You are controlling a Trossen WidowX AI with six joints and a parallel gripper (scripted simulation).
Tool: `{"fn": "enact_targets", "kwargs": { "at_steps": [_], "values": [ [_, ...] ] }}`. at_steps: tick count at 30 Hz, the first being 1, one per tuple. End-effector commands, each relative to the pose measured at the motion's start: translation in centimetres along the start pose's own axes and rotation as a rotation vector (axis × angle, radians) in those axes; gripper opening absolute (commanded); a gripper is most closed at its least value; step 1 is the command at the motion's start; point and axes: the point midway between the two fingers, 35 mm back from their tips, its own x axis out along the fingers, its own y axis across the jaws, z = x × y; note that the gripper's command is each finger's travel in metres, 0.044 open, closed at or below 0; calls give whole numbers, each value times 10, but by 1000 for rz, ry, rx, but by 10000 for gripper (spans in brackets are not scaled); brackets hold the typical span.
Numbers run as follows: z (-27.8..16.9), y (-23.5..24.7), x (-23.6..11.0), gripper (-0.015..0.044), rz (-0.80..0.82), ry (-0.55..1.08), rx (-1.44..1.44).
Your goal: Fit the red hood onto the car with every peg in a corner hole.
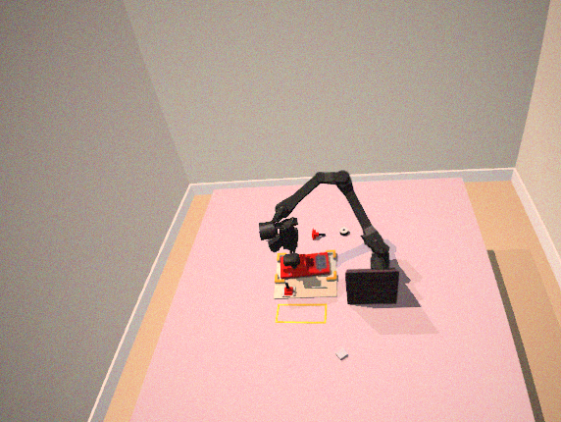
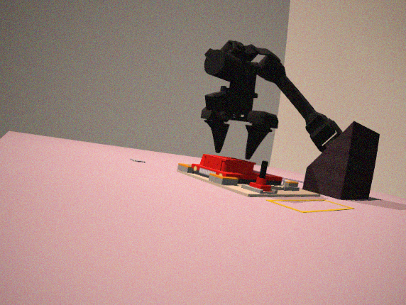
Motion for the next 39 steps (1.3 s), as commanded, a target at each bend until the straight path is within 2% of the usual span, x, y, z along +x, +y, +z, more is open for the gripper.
{"fn": "enact_targets", "kwargs": {
  "at_steps": [1, 4, 39],
  "values": [
    [5, 2, -39, 440, 3, -23, 6],
    [3, 2, -53, 440, 0, -22, 6],
    [3, 2, -53, 440, 0, -22, 6]
  ]
}}
